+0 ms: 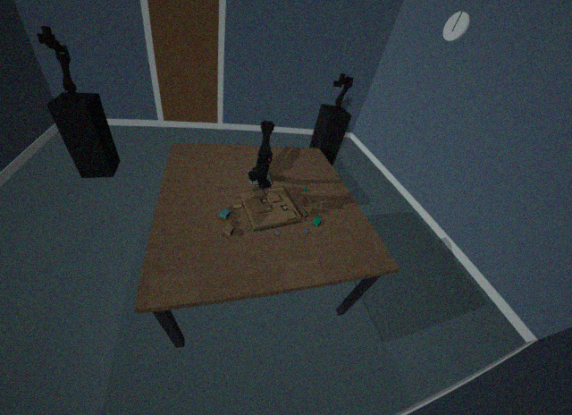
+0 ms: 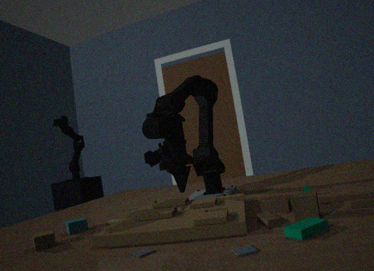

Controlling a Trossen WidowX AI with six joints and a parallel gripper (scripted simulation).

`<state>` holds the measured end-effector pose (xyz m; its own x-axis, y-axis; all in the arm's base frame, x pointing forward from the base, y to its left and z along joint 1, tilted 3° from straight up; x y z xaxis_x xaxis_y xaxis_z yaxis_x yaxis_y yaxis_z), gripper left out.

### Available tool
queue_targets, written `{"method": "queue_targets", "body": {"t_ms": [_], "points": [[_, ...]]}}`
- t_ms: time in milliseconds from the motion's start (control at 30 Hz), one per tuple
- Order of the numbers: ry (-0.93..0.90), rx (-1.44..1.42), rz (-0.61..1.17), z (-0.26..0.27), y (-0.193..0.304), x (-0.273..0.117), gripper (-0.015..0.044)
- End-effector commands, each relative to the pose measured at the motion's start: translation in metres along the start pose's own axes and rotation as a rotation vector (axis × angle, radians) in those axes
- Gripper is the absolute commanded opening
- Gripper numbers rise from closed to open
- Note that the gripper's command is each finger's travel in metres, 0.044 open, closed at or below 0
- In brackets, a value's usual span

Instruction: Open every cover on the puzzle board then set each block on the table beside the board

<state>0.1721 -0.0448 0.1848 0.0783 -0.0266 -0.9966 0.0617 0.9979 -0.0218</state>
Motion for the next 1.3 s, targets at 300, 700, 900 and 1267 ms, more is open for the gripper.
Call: {"method": "queue_targets", "body": {"t_ms": [300, 700, 900, 1267], "points": [[0.005, 0.006, 0.004, -0.001, 0.0, 0.014, 0.0], [0.005, 0.006, 0.004, -0.001, 0.001, 0.022, 0.0], [0.005, 0.006, 0.004, 0.005, 0.004, 0.023, 0.0], [0.004, 0.006, 0.005, 0.016, 0.01, 0.024, 0.0]]}}
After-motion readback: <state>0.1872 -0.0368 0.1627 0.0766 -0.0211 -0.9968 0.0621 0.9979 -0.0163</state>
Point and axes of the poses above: the point midway between the two fingers, 35 mm back from their tips, its own x axis out along the fingers, its own z axis across the jaws, y = z × x, the point moved 10 cm from there along -x, back along the fingers, and after that the axes turned 11 degrees about x, right-handed, at the moved point
